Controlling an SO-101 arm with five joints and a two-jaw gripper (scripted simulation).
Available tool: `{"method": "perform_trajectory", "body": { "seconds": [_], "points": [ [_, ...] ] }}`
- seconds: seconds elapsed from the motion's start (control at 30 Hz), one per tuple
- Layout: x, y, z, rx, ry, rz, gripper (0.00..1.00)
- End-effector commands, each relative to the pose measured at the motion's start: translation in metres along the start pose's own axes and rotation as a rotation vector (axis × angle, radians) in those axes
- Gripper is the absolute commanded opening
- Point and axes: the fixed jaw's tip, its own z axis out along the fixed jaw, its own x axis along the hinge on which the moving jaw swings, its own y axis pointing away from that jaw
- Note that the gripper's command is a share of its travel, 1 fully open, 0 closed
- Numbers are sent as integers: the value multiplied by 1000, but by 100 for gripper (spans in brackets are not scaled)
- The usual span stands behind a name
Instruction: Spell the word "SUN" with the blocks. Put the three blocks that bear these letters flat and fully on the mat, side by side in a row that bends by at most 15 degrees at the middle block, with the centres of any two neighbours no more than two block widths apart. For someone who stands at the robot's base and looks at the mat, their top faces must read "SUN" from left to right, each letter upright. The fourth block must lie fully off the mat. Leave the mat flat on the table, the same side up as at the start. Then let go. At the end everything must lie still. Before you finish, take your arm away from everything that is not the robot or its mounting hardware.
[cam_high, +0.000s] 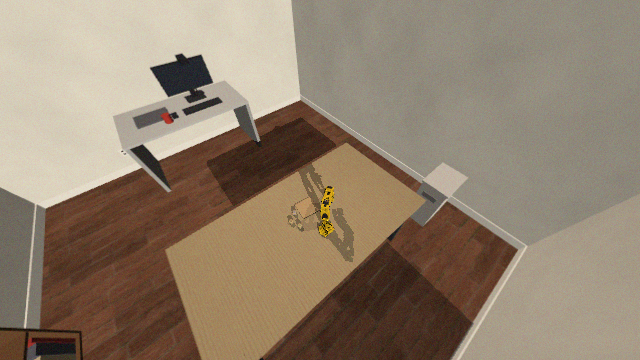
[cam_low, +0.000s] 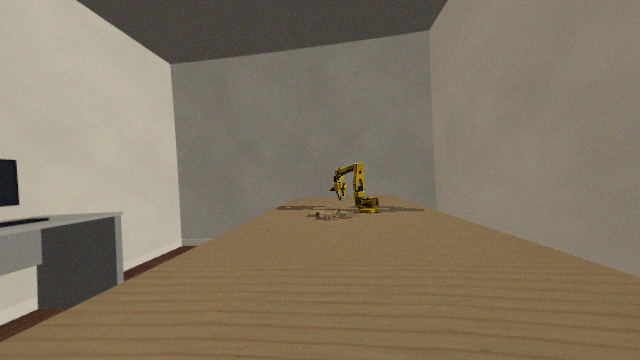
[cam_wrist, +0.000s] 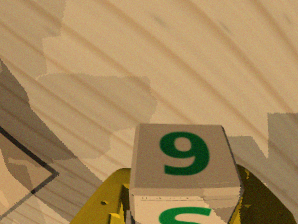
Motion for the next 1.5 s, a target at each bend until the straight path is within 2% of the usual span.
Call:
{"method": "perform_trajectory", "body": {
  "seconds": [0.0, 1.07, 1.47],
  "points": [
    [-8, -1, -12, 2, -81, 11, 0],
    [-8, -3, -10, 1, -78, 28, 0],
    [-9, -3, -4, 1, -78, 28, 0]
  ]
}}
